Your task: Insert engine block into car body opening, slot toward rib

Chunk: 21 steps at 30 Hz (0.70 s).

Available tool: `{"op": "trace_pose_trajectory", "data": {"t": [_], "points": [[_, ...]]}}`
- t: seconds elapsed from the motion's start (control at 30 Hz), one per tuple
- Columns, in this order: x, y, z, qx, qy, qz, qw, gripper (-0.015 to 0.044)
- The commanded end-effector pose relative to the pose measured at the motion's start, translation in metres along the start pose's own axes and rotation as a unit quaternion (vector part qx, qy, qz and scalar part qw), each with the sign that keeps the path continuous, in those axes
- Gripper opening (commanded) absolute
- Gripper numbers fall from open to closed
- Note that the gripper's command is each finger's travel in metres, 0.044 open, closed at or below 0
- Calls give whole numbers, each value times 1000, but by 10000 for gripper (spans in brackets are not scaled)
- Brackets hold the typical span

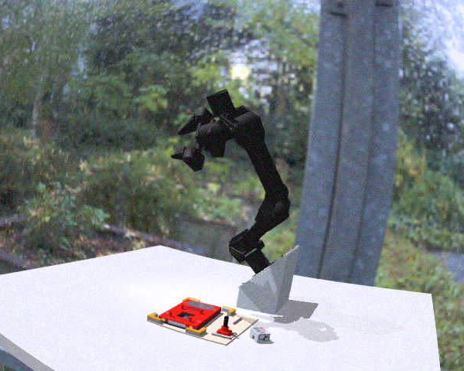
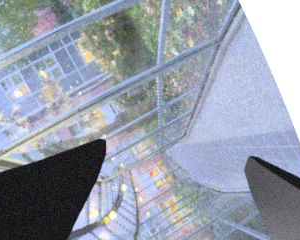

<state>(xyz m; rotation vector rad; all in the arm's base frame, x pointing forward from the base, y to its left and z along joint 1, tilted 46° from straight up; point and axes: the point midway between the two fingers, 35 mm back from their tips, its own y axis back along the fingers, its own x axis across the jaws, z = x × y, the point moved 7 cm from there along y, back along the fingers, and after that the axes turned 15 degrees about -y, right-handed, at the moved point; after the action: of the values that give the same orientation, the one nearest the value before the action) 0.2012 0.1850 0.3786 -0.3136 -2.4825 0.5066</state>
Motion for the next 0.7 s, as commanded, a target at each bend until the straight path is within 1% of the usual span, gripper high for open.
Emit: {"op": "trace_pose_trajectory", "data": {"t": [0.0, 0.03, 0.27, 0.47, 0.67], "points": [[0, 0, 0, 0, 0, 0, 1000, 426], [2, -1, 0, -1, -2, -1, 1000, 440], [65, -29, 8, -31, -76, -57, 995, 440], [111, -66, 21, -65, -134, -114, 982, 440], [142, -111, 38, -103, -178, -174, 963, 440]]}}
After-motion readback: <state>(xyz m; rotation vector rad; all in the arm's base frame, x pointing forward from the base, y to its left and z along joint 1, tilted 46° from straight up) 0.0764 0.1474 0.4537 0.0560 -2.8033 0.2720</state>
